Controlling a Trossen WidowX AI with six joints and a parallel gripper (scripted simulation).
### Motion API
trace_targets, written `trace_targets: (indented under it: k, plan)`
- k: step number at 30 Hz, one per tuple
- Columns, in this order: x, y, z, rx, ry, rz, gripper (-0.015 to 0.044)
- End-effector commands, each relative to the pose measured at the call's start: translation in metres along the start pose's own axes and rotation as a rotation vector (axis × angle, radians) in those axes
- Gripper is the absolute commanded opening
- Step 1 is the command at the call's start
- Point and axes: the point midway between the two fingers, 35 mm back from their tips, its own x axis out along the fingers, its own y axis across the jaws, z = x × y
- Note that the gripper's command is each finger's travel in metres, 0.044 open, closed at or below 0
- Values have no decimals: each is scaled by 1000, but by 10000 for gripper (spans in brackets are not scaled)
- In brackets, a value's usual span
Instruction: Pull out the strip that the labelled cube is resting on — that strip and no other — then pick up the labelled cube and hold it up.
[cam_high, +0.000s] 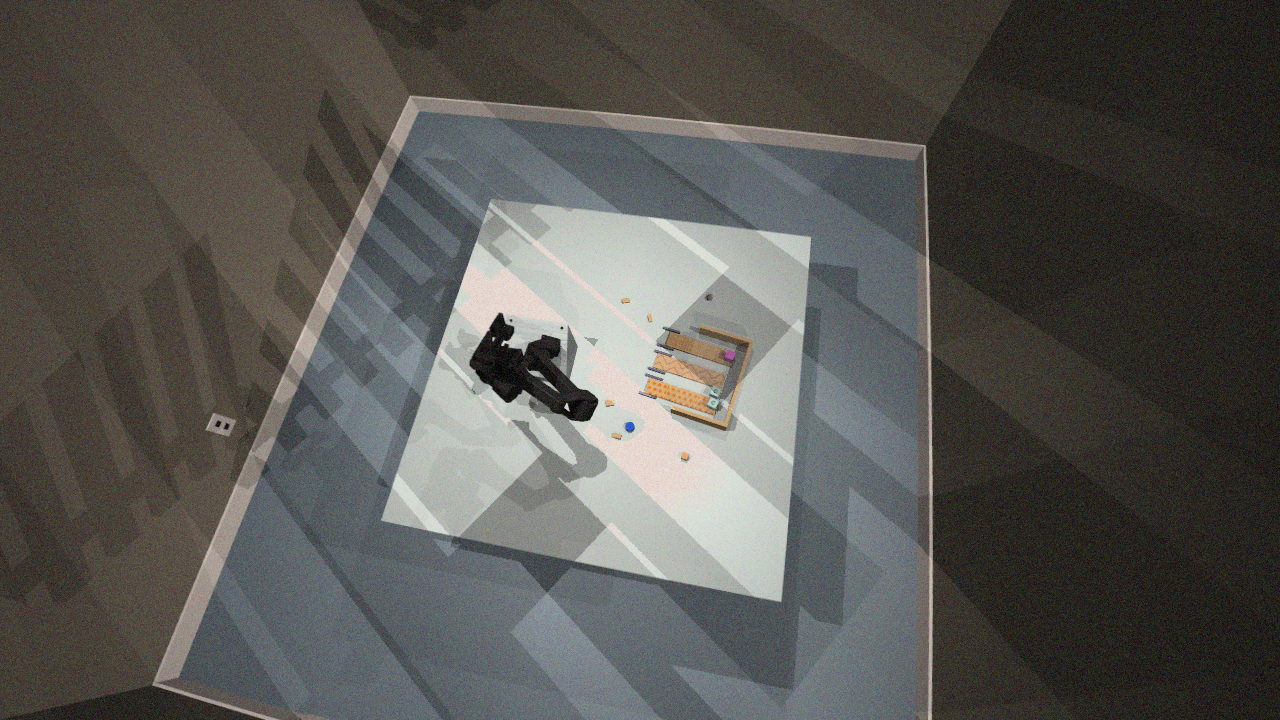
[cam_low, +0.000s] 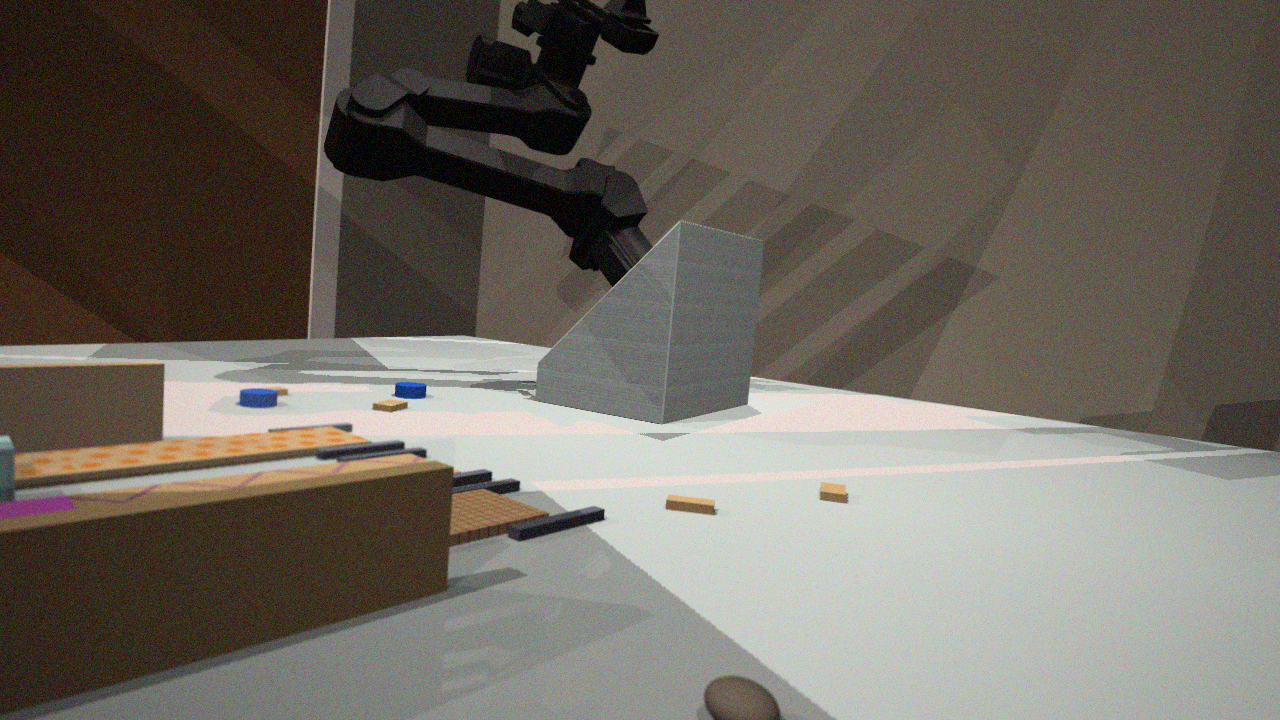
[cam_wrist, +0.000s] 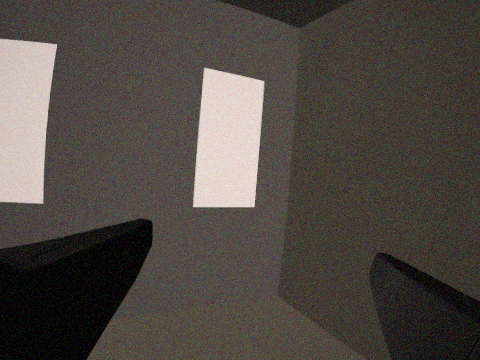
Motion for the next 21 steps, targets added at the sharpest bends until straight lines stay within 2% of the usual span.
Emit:
trace_targets:
  k: [1, 12, 21]
  plan:
    - [0, 0, 0, -6, -2, 1, 400]
    - [41, -20, -6, -495, -179, 43, 400]
    - [93, -69, 48, -1050, -420, -202, 400]
